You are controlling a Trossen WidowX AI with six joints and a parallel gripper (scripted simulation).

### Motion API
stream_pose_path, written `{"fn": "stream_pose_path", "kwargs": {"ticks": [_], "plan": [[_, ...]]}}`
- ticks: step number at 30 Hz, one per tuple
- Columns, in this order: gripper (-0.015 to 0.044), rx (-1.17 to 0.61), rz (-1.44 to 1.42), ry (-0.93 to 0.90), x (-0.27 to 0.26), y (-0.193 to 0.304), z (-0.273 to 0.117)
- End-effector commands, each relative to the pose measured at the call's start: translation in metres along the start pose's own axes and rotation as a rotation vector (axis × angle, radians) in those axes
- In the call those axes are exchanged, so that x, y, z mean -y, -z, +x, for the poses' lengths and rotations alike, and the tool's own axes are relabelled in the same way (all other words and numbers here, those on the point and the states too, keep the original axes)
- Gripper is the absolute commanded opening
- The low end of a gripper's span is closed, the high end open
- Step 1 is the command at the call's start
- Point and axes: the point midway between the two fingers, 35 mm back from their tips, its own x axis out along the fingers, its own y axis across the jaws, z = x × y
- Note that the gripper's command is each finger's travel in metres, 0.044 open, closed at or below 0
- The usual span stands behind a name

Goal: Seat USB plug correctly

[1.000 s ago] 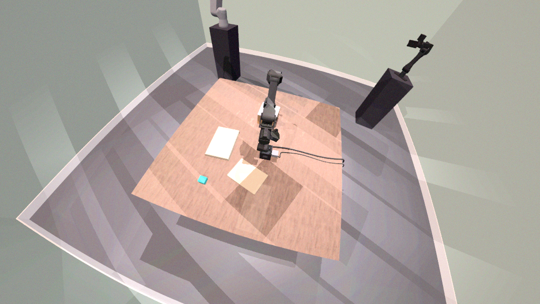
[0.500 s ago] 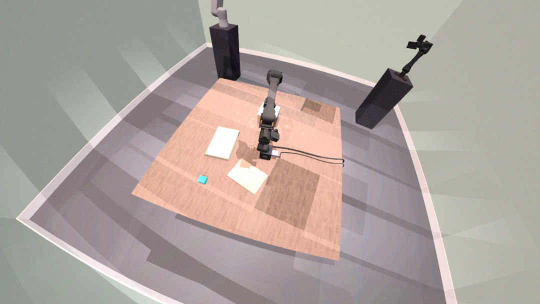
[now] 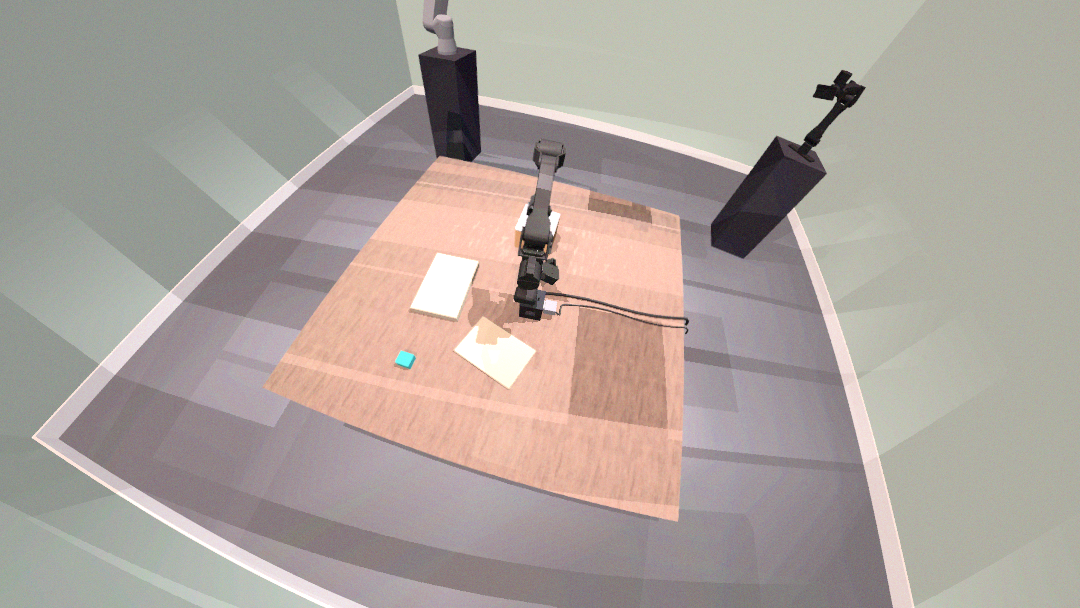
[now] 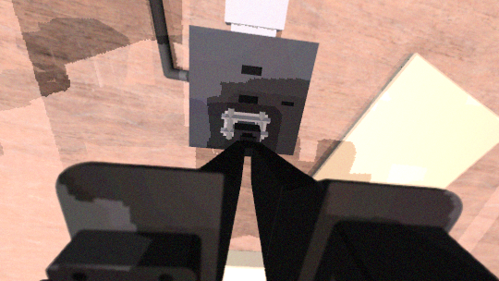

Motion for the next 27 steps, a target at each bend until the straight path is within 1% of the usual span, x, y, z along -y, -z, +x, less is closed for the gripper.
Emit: {"fn": "stream_pose_path", "kwargs": {"ticks": [1,27], "plan": [[0.0000,0.000,0.005,-0.003,-0.0004,0.0000,0.0019],[0.0000,0.000,0.005,-0.003,-0.0004,0.0001,0.0050]]}}
